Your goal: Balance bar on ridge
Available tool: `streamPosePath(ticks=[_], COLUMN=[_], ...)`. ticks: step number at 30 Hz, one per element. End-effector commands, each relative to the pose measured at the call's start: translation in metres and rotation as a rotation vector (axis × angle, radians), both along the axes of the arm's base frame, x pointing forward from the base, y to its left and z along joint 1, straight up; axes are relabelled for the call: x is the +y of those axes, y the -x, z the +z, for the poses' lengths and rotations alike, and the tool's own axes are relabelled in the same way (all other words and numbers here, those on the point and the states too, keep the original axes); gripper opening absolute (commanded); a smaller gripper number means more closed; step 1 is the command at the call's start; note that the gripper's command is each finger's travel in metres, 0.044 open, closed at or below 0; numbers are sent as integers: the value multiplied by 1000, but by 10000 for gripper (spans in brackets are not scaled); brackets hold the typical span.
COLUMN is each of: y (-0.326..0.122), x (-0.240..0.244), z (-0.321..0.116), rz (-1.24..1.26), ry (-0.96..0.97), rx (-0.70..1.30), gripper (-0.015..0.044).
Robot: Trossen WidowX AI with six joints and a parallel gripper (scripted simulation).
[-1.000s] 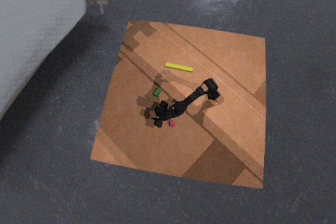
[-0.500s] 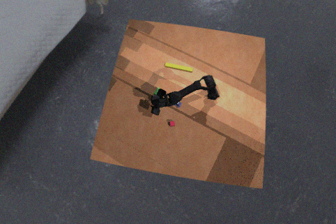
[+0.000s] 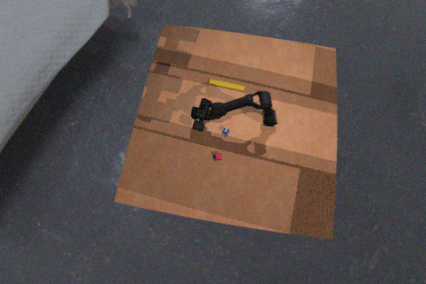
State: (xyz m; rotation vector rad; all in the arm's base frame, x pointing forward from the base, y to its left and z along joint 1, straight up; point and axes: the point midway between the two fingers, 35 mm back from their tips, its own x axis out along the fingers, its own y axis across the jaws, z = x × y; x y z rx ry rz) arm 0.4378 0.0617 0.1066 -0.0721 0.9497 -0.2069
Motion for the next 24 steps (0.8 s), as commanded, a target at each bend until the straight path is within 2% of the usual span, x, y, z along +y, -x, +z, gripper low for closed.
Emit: streamPosePath(ticks=[1,24], y=[2,43], x=[-21,-146], z=[0,-2], rz=[2,-8], ry=[14,26], rx=[44,315], gripper=[315,315])
